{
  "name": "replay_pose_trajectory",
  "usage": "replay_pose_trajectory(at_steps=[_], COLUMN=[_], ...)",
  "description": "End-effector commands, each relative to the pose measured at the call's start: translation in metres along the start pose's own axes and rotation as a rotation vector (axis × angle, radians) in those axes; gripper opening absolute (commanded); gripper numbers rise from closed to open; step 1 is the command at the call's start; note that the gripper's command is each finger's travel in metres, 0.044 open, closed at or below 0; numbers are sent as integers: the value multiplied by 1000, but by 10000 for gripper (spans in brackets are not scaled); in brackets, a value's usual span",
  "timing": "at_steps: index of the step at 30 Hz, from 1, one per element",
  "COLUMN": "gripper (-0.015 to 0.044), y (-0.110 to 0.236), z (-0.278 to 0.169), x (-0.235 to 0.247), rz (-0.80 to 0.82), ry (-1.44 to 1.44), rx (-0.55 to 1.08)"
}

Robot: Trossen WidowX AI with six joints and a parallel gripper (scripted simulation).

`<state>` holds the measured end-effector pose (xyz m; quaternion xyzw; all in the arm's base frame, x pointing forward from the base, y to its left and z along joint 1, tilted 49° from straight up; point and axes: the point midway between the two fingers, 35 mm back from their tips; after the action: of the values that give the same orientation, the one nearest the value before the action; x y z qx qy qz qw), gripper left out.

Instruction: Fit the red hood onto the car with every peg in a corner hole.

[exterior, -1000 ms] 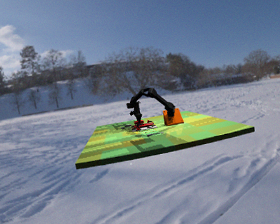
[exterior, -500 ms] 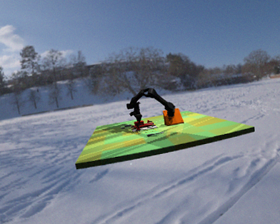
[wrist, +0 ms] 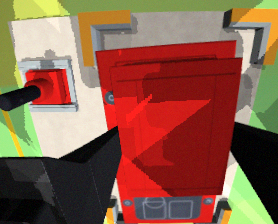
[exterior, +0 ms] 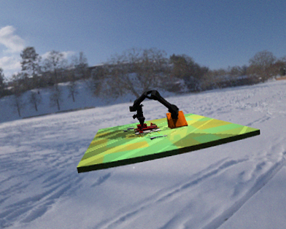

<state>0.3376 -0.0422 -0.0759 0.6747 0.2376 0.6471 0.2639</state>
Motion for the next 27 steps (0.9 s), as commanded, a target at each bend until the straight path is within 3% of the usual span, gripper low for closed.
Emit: replay_pose_trajectory(at_steps=[1, 27], gripper=[0, 0], y=[-1, 4], z=[0, -1], x=[1, 1], rz=[4, 2], ry=[-2, -1], rx=[3, 2])
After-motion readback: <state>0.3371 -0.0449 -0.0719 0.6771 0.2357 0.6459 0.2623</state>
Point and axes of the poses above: the point midway between the two fingers, 35 mm back from their tips, its own y axis back along the fingers, its own x axis across the jaws, z = x × y, and after that the axes turned 5 degrees about -y, right-handed
